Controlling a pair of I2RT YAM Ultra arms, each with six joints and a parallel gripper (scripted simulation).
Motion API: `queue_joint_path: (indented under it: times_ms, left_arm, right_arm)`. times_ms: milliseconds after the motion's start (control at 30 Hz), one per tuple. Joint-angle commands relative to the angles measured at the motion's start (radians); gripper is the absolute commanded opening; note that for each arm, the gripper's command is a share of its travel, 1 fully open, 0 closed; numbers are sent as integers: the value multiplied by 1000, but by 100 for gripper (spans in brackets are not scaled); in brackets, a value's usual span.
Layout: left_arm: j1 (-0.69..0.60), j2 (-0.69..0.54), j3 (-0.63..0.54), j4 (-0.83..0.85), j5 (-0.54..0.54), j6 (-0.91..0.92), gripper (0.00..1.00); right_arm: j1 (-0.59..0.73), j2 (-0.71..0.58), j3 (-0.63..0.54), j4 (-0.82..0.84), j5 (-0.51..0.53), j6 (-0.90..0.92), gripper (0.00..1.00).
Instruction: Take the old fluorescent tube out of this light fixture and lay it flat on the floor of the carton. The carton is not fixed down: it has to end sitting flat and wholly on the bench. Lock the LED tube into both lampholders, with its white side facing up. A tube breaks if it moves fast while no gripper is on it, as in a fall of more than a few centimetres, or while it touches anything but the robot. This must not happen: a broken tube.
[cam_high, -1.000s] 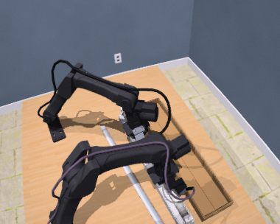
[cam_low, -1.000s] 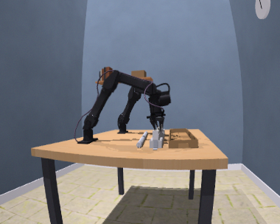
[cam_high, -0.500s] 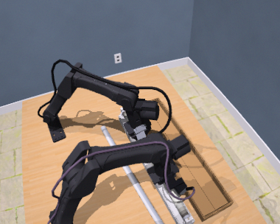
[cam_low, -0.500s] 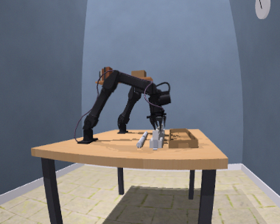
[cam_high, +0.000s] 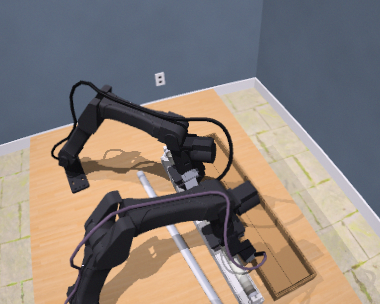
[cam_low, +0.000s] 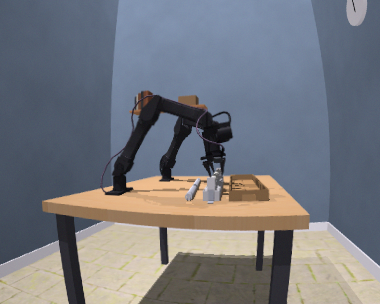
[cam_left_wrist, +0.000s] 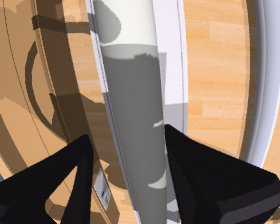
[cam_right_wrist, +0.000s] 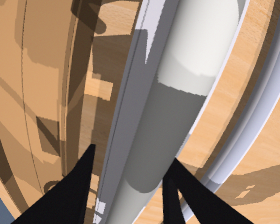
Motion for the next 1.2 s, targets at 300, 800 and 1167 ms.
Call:
queue_joint_path:
  times_ms: [300, 800, 1167]
  left_arm:
    - [-13, -45, 72, -96, -6, -15, 49]
    - [1, -50, 162, -200, -2, -19, 49]
    - [-9, -39, 177, -201, -3, -21, 49]
  right_arm:
    - [0, -53, 65, -80, -3, 4, 49]
    - [4, -87, 114, -147, -1, 6, 49]
    - [2, -52, 161, -172, -1, 4, 49]
